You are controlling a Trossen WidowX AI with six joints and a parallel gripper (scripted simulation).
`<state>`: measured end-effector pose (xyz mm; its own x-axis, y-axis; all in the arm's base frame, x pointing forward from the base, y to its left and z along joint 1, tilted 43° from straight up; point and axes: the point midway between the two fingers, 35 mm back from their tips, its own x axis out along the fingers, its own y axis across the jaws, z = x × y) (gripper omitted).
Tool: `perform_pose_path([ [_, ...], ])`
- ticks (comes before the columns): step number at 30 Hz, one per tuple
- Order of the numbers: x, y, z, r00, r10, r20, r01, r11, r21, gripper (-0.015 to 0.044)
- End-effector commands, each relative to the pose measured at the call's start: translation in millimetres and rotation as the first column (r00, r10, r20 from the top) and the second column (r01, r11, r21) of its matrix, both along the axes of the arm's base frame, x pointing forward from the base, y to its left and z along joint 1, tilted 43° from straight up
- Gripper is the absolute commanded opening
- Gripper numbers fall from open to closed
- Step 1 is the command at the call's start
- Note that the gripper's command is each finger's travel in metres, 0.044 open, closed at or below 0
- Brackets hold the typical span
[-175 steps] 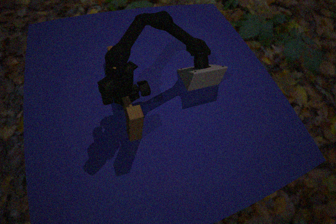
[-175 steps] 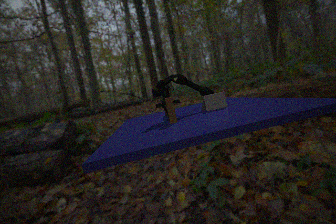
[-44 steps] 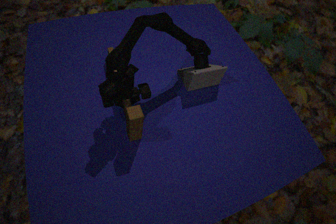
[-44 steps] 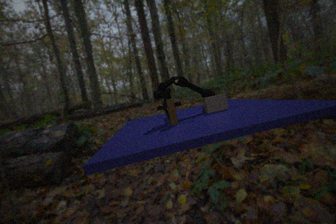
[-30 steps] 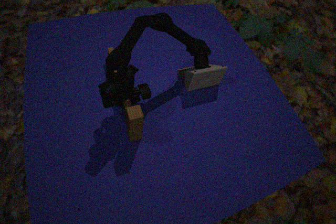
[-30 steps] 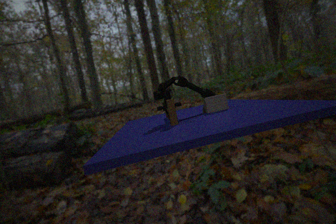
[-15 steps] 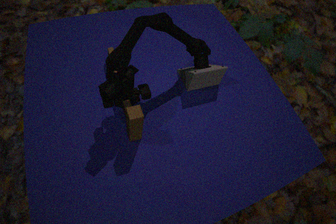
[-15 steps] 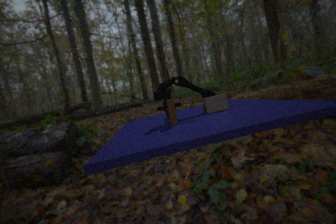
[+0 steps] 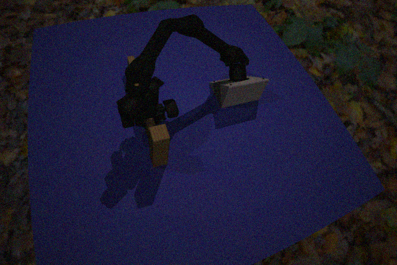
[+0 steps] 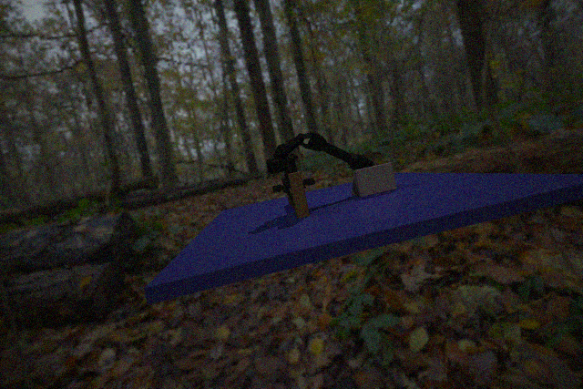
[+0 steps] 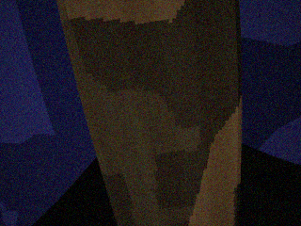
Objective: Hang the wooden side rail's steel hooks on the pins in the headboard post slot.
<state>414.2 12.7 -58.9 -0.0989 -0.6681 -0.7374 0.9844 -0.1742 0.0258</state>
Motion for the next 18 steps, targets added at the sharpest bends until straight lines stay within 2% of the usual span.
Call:
perform_pose_path([
  [1, 1, 0, -2, 1.0, 0.004, 0.002, -0.004, 1.0, 0.006, 0.0],
  [3, 1, 0, -2, 1.0, 0.004, 0.002, -0.004, 1.0, 0.006, 0.0],
  [18, 2, 9, 9, 1.0, 0.001, 0.0, -0.001, 1.0, 0.003, 0.0394],
])
